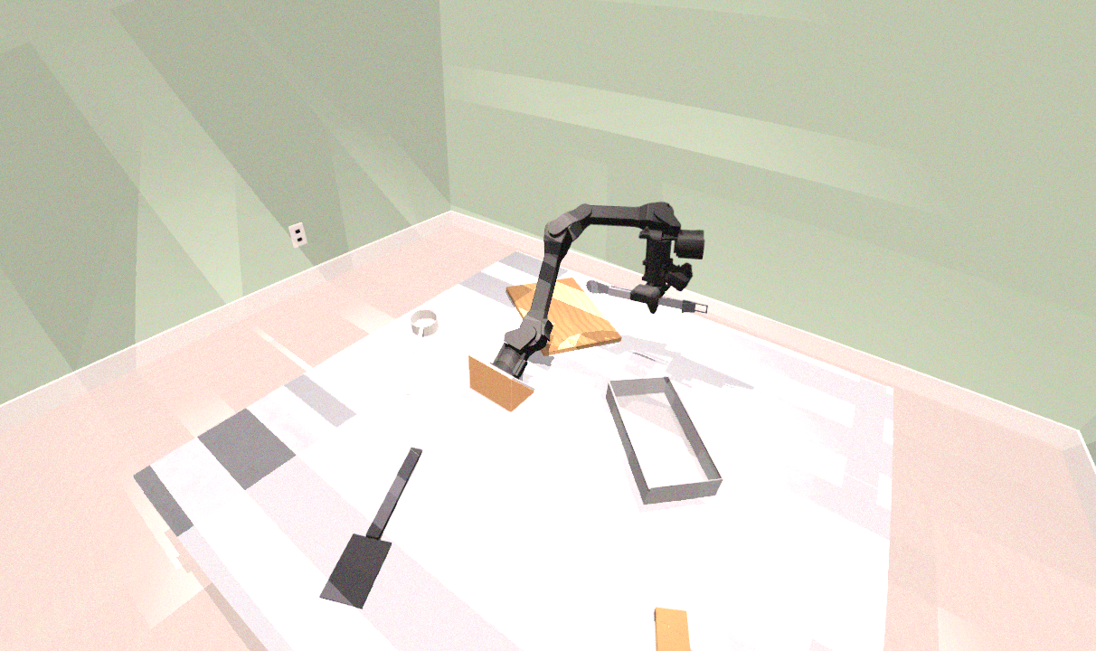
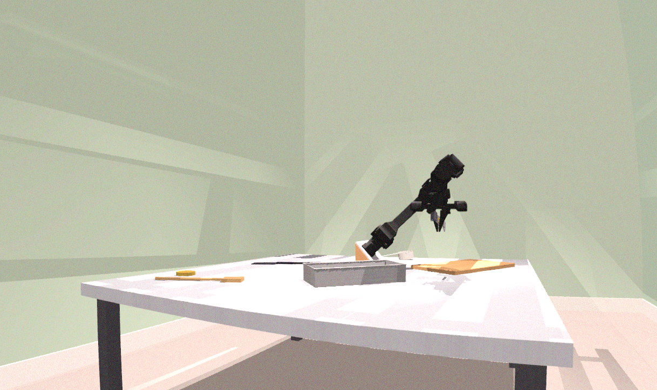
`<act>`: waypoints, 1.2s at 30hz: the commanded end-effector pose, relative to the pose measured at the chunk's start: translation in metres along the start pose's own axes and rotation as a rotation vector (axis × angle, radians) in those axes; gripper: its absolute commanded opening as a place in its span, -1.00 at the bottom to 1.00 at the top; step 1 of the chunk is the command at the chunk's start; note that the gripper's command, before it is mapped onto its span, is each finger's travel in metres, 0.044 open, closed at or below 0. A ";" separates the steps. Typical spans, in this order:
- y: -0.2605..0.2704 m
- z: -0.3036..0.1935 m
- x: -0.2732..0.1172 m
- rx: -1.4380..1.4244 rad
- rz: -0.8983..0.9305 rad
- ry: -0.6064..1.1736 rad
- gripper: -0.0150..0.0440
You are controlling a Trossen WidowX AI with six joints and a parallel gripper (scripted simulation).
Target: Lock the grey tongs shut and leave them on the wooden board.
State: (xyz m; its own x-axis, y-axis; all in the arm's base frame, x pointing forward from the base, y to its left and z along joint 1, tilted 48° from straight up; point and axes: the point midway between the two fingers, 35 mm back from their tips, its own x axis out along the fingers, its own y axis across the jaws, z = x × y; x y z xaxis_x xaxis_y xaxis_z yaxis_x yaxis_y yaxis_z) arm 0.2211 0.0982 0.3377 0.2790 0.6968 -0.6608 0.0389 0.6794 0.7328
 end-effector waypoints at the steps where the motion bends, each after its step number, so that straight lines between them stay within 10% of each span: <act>1: 0.004 -0.009 0.003 0.007 -0.014 0.015 -1.00; 36: 0.035 -0.093 0.033 0.071 -0.203 0.157 -1.00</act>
State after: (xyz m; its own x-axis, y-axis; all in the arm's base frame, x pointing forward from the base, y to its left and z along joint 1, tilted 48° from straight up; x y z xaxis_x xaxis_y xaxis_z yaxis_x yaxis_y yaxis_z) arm 0.1516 0.1633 0.3257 0.1046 0.5898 -0.8008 0.1403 0.7884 0.5990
